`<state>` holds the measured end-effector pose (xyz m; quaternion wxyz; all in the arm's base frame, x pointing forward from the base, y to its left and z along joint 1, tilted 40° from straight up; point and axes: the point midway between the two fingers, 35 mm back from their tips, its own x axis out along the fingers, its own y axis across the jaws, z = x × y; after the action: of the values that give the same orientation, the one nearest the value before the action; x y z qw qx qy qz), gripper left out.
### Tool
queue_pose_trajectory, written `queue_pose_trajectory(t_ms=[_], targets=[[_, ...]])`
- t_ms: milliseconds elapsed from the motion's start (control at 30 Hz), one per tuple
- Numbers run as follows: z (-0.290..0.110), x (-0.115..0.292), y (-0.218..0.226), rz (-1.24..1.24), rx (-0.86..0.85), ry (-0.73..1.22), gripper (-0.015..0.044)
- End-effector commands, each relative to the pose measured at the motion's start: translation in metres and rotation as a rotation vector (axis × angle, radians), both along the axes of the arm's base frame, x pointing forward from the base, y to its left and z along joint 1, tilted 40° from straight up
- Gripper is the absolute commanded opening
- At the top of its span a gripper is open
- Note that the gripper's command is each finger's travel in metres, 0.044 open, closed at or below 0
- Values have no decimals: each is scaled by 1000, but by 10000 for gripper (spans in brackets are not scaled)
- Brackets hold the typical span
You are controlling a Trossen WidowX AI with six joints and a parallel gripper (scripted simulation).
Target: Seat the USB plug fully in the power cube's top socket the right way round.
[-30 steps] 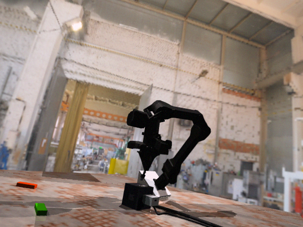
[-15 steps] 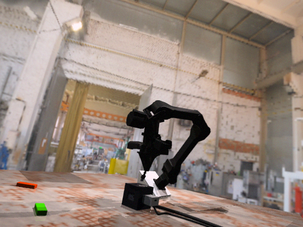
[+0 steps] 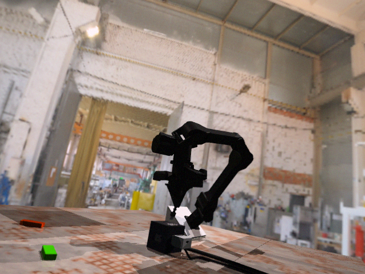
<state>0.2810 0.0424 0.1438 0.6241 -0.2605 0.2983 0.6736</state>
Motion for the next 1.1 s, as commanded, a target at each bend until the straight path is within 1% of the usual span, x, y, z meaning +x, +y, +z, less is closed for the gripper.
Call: queue_pose_trajectory(t_ms=[0, 1067], targets=[[1, 1, 2, 2, 10, -3, 0], [2, 7, 10, 7, 54, -8, 0]])
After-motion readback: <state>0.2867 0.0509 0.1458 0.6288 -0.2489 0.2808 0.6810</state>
